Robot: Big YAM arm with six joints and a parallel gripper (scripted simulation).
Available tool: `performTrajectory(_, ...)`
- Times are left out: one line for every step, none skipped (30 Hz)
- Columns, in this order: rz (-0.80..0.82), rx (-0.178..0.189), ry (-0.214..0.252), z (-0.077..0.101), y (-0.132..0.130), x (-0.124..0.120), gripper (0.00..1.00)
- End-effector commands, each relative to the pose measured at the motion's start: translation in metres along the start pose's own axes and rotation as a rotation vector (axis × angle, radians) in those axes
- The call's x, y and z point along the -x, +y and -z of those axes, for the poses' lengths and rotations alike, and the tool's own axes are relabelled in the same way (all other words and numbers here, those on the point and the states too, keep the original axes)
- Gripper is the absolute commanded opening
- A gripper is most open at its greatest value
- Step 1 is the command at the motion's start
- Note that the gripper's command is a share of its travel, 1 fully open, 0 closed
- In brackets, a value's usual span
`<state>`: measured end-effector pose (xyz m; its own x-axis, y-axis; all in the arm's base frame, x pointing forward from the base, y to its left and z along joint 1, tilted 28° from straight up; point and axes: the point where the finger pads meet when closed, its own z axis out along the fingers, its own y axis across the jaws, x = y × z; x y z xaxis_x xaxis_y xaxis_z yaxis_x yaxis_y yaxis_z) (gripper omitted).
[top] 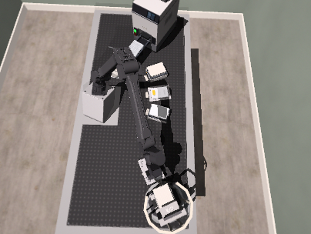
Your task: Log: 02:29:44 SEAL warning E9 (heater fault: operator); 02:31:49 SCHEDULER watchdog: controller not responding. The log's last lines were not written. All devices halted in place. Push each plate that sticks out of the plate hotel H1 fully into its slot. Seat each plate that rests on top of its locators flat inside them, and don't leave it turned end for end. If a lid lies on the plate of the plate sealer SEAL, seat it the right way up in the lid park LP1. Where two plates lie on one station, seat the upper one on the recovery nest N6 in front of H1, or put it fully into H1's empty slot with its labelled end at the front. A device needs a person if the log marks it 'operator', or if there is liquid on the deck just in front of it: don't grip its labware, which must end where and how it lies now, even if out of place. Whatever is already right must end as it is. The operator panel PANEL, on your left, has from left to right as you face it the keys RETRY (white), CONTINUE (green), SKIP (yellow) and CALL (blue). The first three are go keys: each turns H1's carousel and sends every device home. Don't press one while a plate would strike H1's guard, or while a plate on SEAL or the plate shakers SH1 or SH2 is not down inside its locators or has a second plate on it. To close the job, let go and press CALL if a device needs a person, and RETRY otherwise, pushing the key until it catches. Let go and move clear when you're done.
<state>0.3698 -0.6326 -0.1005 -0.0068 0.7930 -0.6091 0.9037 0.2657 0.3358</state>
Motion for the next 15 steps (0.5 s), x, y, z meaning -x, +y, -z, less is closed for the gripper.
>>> performTrajectory(-0.005,-0.007,-0.030,-0.0100,-0.0133,0.0257,0.00)
performTrajectory(-0.005,-0.007,-0.030,-0.0104,-0.0132,0.0261,0.00)
performTrajectory(-0.005,-0.006,-0.031,-0.0108,-0.0132,0.0264,0.00)
performTrajectory(-0.005,-0.007,-0.030,-0.0112,-0.0133,0.0266,0.00)
performTrajectory(-0.005,-0.007,-0.030,-0.0117,-0.0133,0.0268,0.00)
performTrajectory(-0.005,-0.006,-0.031,-0.0121,-0.0133,0.0271,0.00)
performTrajectory(-0.005,-0.006,-0.031,-0.0121,-0.0133,0.0271,0.00)
performTrajectory(-0.005,-0.006,-0.031,-0.0121,-0.0133,0.0271,0.00)
performTrajectory(-0.005,-0.005,-0.034,-0.0125,-0.0130,0.0282,0.00)
performTrajectory(-0.005,-0.006,-0.031,-0.0129,-0.0133,0.0276,0.00)
performTrajectory(-0.005,-0.007,-0.030,-0.0133,-0.0134,0.0278,0.00)
performTrajectory(-0.005,-0.007,-0.030,-0.0138,-0.0134,0.0280,0.00)
performTrajectory(-0.005,-0.006,-0.031,-0.0142,-0.0133,0.0285,0.00)
performTrajectory(-0.005,-0.006,-0.031,-0.0146,-0.0134,0.0287,0.00)
performTrajectory(-0.005,-0.007,-0.030,-0.0150,-0.0135,0.0288,0.00)
